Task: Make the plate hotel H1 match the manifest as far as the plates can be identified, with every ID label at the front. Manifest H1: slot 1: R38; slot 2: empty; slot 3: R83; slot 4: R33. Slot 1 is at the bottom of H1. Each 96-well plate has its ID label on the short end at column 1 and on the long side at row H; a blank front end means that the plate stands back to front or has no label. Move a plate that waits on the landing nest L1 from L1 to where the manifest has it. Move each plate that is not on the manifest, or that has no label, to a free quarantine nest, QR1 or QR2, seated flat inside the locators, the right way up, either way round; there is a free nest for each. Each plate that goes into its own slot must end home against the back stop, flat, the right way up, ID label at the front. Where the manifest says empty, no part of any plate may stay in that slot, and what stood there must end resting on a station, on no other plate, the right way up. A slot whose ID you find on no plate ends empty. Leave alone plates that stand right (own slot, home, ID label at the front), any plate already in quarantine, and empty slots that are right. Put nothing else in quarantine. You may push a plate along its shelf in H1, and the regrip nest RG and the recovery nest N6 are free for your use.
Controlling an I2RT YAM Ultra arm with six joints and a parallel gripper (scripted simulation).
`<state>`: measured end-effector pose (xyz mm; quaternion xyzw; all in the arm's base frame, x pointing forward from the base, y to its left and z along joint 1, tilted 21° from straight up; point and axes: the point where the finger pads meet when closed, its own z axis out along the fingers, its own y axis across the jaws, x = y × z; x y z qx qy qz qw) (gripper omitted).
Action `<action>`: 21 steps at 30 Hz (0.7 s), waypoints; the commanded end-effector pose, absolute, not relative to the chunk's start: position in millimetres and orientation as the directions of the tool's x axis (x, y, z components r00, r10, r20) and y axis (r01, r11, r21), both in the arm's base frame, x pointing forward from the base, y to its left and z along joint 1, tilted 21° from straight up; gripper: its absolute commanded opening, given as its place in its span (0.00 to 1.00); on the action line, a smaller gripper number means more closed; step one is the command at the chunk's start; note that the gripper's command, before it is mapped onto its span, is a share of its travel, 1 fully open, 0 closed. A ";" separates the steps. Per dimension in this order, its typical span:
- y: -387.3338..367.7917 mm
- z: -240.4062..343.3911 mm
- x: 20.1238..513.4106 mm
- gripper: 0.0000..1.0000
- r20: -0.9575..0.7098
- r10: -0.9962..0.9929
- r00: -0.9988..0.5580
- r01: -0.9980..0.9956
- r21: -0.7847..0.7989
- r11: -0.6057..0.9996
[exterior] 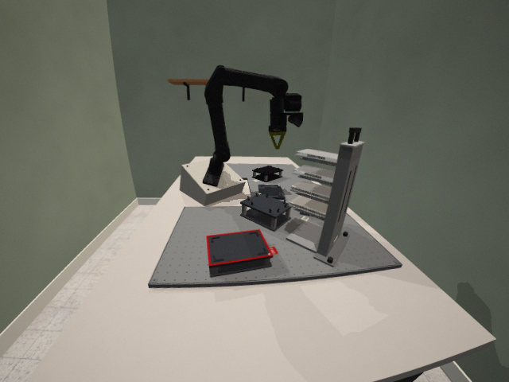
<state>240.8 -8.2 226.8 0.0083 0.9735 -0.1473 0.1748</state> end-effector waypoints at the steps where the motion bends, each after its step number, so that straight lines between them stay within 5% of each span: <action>1: -20.1 234.1 242.4 0.00 -0.422 -0.023 -0.906 0.109 -0.286 0.952; 21: -50.5 241.7 237.2 0.00 -0.641 0.096 -0.762 0.316 -0.239 0.918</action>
